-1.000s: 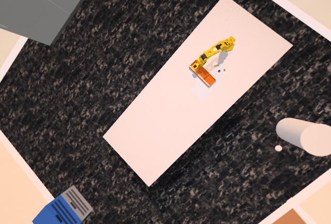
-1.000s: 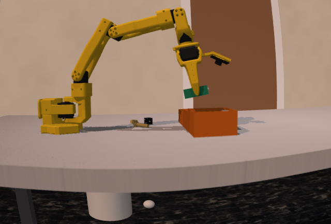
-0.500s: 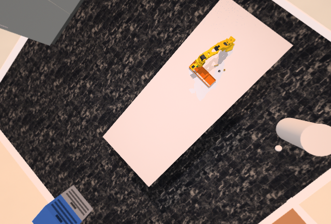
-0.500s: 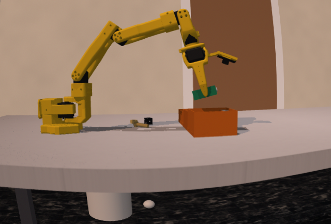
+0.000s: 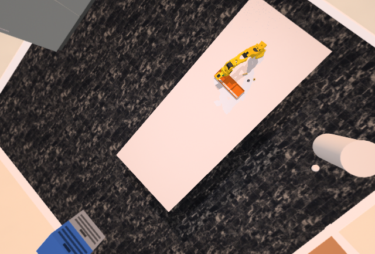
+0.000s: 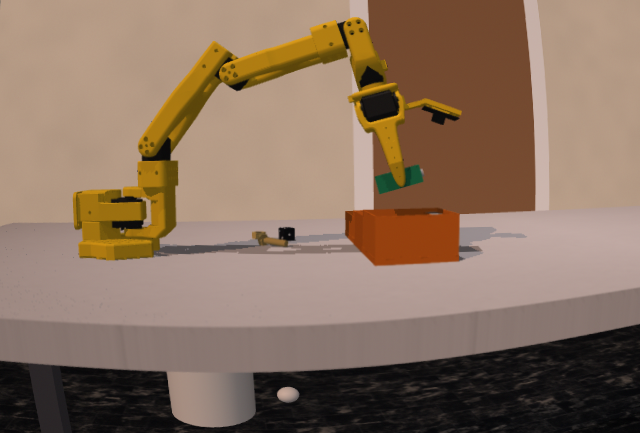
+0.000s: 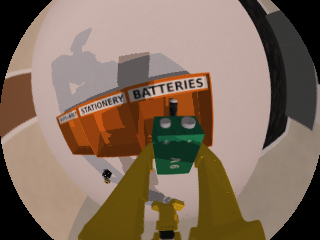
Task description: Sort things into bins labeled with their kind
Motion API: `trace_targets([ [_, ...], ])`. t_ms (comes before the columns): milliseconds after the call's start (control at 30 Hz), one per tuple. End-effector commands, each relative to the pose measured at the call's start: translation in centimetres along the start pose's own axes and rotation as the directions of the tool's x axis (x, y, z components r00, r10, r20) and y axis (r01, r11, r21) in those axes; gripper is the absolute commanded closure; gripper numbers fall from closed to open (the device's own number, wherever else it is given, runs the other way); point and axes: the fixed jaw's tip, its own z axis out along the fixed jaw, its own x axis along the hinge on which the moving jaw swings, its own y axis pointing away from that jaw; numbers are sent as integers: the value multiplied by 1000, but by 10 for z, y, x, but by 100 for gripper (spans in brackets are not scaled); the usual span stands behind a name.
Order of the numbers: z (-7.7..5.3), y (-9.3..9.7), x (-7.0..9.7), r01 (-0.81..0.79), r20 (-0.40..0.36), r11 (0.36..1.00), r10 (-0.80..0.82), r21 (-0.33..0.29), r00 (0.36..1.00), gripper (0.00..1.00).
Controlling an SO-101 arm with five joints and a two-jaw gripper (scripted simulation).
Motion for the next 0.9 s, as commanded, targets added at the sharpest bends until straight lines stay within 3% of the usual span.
trace_targets([
  [0,-13,-2,-8,-15,62,1000,15,-1,998,100],
  [133,-13,-2,-8,-15,62,1000,15,-1,998,100],
  [167,-24,-7,-16,-30,123,1000,30,2,992,100],
  [867,-24,-7,-16,-30,123,1000,30,2,992,100],
])
